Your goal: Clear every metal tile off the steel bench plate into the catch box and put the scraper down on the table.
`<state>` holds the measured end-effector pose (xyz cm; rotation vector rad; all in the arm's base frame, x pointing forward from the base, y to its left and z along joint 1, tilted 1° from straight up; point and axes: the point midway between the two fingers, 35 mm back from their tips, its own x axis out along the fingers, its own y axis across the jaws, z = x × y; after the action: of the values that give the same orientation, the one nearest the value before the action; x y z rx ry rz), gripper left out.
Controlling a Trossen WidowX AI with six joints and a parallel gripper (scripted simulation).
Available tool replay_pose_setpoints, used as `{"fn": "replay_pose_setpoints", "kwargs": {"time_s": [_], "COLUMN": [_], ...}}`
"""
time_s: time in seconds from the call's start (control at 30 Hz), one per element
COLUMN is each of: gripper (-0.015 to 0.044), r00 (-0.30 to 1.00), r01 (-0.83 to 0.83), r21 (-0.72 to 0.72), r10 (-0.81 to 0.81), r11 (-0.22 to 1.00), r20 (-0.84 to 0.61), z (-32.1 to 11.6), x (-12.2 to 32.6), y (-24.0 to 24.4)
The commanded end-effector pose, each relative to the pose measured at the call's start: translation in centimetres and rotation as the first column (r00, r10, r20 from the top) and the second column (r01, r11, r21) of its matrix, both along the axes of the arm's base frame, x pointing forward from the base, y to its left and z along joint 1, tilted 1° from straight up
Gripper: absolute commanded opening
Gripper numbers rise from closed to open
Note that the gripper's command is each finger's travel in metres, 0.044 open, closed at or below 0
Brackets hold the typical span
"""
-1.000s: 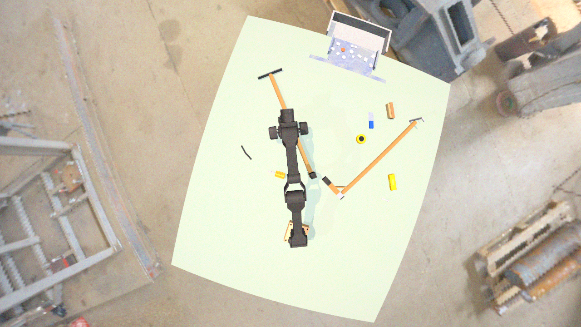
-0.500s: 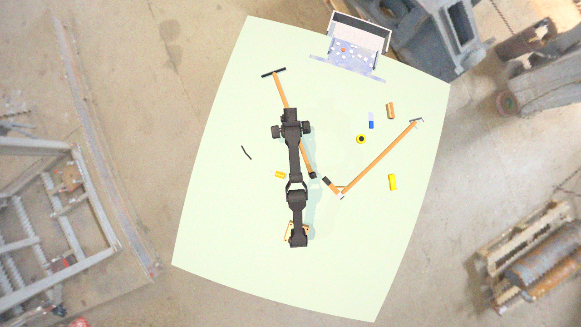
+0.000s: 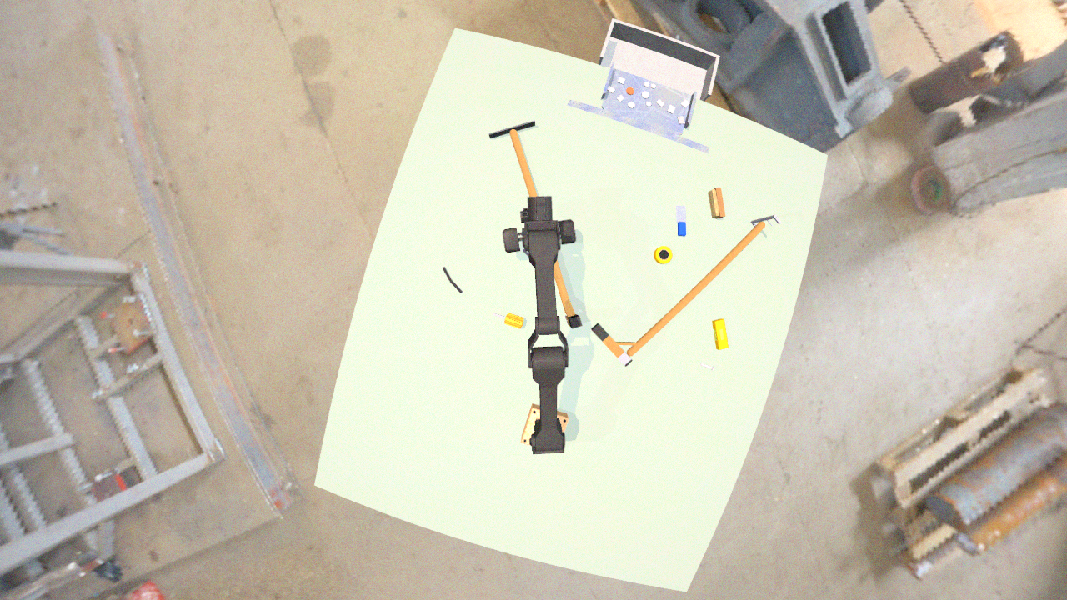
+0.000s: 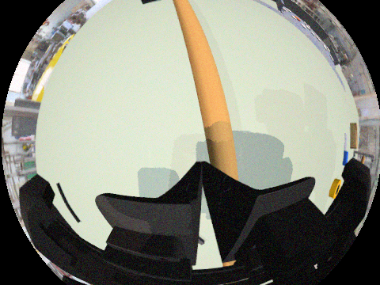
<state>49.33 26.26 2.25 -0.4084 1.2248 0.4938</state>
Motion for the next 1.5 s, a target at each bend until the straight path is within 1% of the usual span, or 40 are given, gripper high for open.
{"fn": "replay_pose_setpoints", "kwargs": {"time_s": [0.0,0.93,1.47], "gripper": [0.0,0.0,0.0], "r00": [1.0,1.0,0.998], "r01": [0.001,0.002,0.0], "r21": [0.001,0.004,0.024], "r10": [-0.001,-0.002,-0.001], "r11": [1.0,1.0,1.0], "r20": [0.001,0.016,0.058], "z": [-0.1,-0.1,5.7], "x": [0.4,2.2,1.3], "y": [-0.4,-2.5,-2.2]}}
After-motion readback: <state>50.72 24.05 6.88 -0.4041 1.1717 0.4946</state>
